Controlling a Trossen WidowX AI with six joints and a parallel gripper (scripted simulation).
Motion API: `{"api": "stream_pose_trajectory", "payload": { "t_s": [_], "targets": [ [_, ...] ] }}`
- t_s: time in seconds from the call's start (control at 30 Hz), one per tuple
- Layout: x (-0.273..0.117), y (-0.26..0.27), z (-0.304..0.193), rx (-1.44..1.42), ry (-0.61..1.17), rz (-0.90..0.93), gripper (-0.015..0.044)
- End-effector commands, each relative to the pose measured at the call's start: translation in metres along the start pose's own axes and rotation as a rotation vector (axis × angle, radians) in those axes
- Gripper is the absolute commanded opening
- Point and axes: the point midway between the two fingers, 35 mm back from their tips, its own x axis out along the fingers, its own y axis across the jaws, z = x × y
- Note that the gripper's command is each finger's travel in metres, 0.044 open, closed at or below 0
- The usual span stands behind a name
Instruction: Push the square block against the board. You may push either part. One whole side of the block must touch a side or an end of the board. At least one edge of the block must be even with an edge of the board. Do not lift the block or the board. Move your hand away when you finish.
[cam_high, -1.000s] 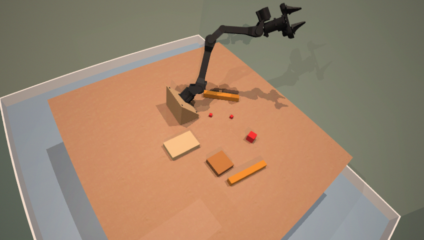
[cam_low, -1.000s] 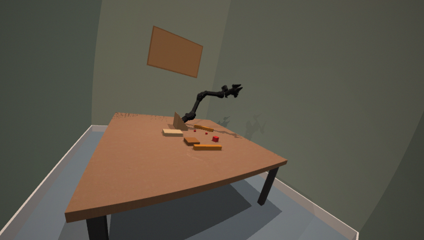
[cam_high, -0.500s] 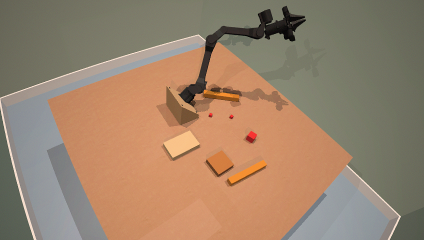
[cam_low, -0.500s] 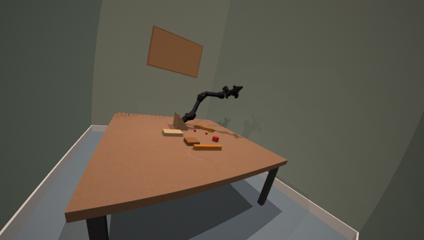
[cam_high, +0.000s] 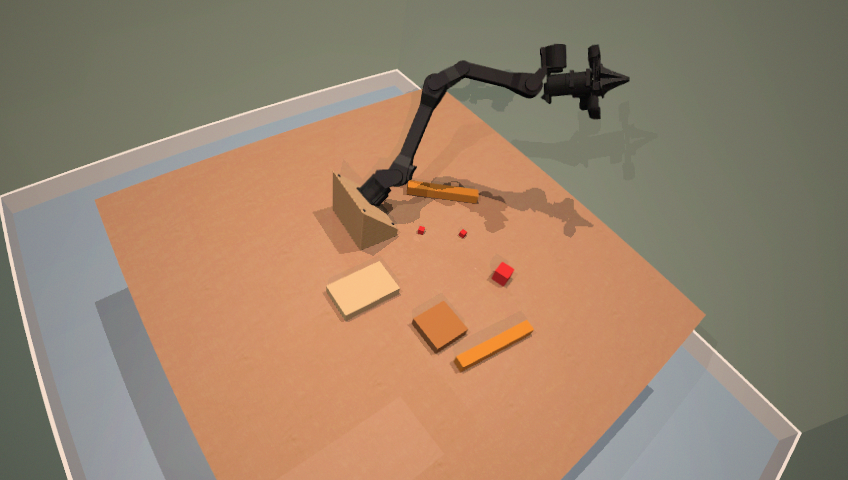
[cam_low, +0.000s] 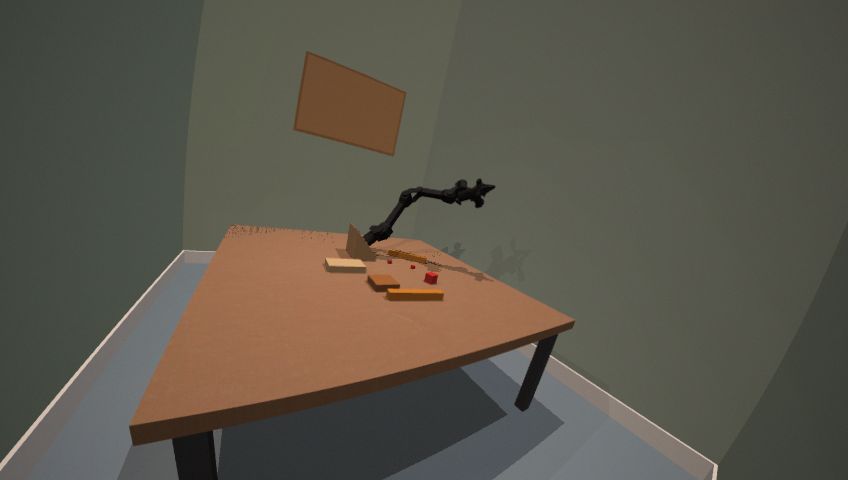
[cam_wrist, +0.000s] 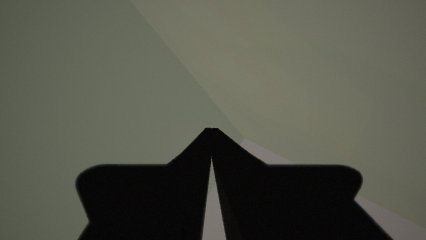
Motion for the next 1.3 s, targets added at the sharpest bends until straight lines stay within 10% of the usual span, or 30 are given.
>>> {"api": "stream_pose_trajectory", "payload": {
  "t_s": [0.0, 1.27],
  "targets": [
    [0.009, 0.031, 0.008, 0.013, -0.022, 0.064, 0.0000],
    [0.025, 0.300, -0.050, 0.161, 0.121, 0.637, 0.0000]
  ]
}}
